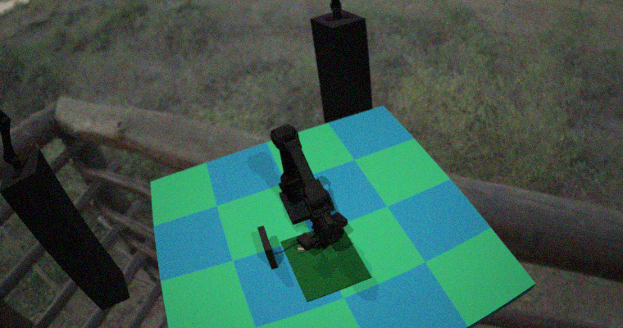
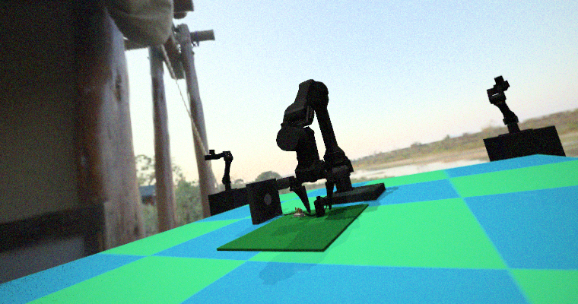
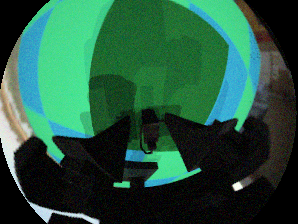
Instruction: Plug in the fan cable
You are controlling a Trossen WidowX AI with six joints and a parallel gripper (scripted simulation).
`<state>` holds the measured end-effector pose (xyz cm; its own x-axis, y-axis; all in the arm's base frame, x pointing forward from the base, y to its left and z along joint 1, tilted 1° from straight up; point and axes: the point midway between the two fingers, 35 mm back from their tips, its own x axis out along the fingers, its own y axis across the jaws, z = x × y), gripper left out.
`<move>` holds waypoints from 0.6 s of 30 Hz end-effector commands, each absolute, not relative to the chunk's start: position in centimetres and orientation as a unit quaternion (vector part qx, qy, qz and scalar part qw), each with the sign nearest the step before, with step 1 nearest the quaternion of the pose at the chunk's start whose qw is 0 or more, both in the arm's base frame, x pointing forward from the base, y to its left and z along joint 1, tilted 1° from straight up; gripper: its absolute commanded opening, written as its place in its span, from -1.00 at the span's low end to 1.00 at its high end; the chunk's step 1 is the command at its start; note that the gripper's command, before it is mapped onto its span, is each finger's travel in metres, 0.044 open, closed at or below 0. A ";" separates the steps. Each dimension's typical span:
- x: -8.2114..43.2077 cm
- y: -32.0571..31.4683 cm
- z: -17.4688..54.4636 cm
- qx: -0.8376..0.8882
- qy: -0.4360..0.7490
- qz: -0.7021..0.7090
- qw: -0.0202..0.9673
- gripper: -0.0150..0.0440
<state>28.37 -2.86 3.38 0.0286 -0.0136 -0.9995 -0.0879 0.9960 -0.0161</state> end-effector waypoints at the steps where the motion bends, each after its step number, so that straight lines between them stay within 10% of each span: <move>1: 28.4 -2.9 3.4 -0.036 0.696 0.026 0.717 0.02; 7: 28.4 -2.9 3.4 -0.036 0.696 0.026 0.717 -0.49; 18: 28.3 -2.8 8.4 -0.038 0.698 0.024 0.715 -0.49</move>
